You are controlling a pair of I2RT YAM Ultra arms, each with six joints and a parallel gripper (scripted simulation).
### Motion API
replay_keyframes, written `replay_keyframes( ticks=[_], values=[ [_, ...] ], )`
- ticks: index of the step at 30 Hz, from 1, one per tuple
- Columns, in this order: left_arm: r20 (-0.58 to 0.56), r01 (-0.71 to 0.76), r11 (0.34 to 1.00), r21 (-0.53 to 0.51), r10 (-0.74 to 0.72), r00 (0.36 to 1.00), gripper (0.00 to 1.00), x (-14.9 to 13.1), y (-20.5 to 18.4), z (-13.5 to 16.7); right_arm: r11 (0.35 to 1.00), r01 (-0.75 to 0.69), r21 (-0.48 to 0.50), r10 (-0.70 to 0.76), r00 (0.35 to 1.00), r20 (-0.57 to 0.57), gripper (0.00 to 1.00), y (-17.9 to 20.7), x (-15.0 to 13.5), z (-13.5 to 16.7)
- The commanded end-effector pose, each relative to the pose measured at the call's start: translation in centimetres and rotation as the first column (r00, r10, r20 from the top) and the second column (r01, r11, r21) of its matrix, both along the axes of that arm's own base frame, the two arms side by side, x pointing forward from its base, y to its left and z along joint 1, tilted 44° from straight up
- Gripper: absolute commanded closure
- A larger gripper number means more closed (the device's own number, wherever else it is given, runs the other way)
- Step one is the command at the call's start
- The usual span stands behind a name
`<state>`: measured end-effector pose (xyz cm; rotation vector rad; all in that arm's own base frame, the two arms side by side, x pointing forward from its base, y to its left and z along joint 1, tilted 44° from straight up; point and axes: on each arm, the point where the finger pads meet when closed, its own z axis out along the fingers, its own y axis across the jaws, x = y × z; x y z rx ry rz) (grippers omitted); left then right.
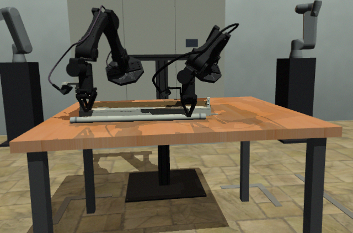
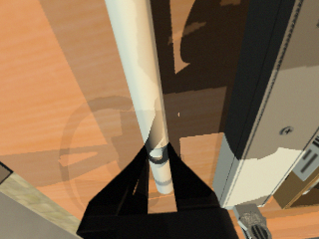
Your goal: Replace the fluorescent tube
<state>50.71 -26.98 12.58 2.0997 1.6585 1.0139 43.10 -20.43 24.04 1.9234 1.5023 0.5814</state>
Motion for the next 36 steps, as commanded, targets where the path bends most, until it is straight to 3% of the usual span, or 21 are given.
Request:
replay_keyframes(
  ticks=[1,10,13,15,17,21,27,28,36],
  values=[
    [0.008,0.041,0.999,-0.015,-0.041,0.999,0.89,-0.6,-1.8,0.9,1.000,0.011,-0.023,-0.011,1.000,0.021,0.51,-0.4,1.5,0.1],
    [0.008,0.041,0.999,-0.015,-0.041,0.999,0.89,-0.6,-1.8,0.9,1.000,0.007,-0.022,-0.007,1.000,0.012,0.51,-0.6,2.1,-0.7],
    [0.008,0.041,0.999,-0.015,-0.041,0.999,0.89,-0.6,-1.8,0.9,0.999,0.042,-0.031,-0.041,0.999,0.028,0.51,-2.4,2.6,-1.3],
    [0.008,0.041,0.999,-0.015,-0.041,0.999,0.89,-0.6,-1.8,0.9,1.000,0.010,-0.024,-0.010,1.000,0.014,0.51,-1.0,3.5,-2.2],
    [0.008,0.041,0.999,-0.015,-0.041,0.999,0.89,-0.6,-1.8,0.9,1.000,0.021,0.004,-0.021,0.999,-0.041,0.51,-1.0,2.1,-4.4],
    [0.008,0.041,0.999,-0.015,-0.041,0.999,0.89,-0.6,-1.8,0.9,0.999,0.026,-0.020,-0.026,1.000,0.008,0.51,-1.3,2.2,-1.0],
    [0.008,0.041,0.999,-0.015,-0.041,0.999,0.89,-0.6,-1.8,0.9,1.000,0.014,-0.020,-0.014,1.000,0.002,0.51,-0.9,2.3,-1.3],
    [0.008,0.041,0.999,-0.015,-0.041,0.999,0.89,-0.6,-1.8,0.9,1.000,0.016,-0.015,-0.016,1.000,-0.011,0.89,-1.0,2.1,-2.0],
    [0.008,0.041,0.999,-0.015,-0.041,0.999,0.89,-0.6,-1.8,0.9,1.000,0.012,-0.023,-0.012,1.000,0.007,0.89,-0.8,2.3,-1.0]
  ],
)
